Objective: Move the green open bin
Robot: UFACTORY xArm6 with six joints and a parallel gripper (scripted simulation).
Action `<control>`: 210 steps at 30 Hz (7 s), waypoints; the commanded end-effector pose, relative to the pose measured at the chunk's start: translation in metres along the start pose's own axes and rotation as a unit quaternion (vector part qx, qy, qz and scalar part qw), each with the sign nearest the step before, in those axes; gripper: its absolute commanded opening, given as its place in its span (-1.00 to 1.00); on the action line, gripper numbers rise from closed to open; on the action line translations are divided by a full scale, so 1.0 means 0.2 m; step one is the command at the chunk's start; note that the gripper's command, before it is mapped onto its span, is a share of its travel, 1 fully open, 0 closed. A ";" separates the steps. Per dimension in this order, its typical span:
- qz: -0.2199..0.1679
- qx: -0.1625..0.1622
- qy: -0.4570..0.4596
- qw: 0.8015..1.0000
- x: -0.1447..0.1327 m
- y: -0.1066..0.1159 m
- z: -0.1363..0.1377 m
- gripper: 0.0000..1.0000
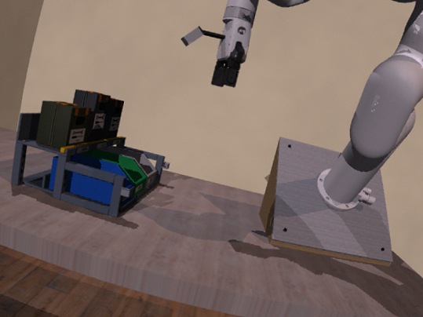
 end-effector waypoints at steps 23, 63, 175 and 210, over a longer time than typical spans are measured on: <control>0.001 -0.002 -0.132 0.991 0.00 0.01 0.00 1.00; 0.001 -0.002 -0.165 0.986 0.00 0.48 0.00 1.00; 0.378 -0.045 -0.152 0.912 -0.14 0.24 -0.12 1.00; 0.494 -0.058 -0.143 0.856 -0.23 0.14 -0.14 1.00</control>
Point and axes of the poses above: the point where the finger pads meet when closed, its own y axis back along the fingers, its own z axis across the jaws, x = y × z, the point moved 10 cm from there along y, back along the fingers, and after that the axes turned 5 degrees about -y, right-handed, at the moved point
